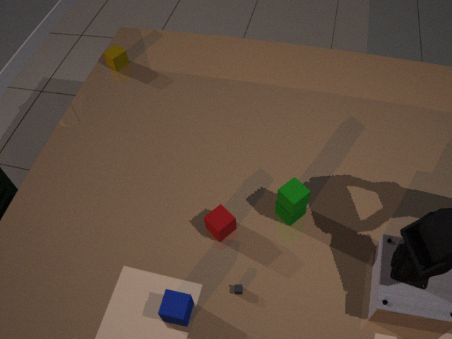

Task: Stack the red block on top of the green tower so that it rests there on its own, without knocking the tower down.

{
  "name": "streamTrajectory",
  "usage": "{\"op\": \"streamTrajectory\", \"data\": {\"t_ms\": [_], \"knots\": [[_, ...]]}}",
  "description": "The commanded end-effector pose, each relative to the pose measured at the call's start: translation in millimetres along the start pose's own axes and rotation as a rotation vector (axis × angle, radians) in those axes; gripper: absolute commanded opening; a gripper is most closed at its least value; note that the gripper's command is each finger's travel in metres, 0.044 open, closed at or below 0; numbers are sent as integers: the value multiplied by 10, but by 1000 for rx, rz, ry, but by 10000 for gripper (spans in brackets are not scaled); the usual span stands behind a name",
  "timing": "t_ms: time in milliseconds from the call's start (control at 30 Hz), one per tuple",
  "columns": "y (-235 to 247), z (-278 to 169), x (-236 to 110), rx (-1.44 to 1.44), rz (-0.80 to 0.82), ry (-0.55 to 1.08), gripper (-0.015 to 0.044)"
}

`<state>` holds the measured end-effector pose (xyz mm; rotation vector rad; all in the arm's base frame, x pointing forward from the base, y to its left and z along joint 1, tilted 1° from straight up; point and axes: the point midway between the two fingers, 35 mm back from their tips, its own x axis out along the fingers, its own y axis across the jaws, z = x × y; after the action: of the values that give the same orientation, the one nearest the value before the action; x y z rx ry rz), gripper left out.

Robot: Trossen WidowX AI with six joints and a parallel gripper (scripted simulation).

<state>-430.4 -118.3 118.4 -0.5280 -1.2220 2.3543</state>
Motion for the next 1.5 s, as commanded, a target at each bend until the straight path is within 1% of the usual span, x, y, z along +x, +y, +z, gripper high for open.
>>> {"op": "streamTrajectory", "data": {"t_ms": [0,33,333,567,767,967,1100,1300,1467], "knots": [[12,9,-14,-1,5,-5,426],[50,36,-56,-4,21,-20,440],[585,486,-855,-36,256,-231,440],[919,728,-1624,-64,450,-380,440],[1155,821,-2352,-111,607,-490,440],[1310,794,-3114,-172,762,-592,440],[1364,648,-3555,-250,825,-663,440],[1404,480,-4126,-304,941,-727,440],[1384,257,-4681,-347,1053,-812,440]]}}
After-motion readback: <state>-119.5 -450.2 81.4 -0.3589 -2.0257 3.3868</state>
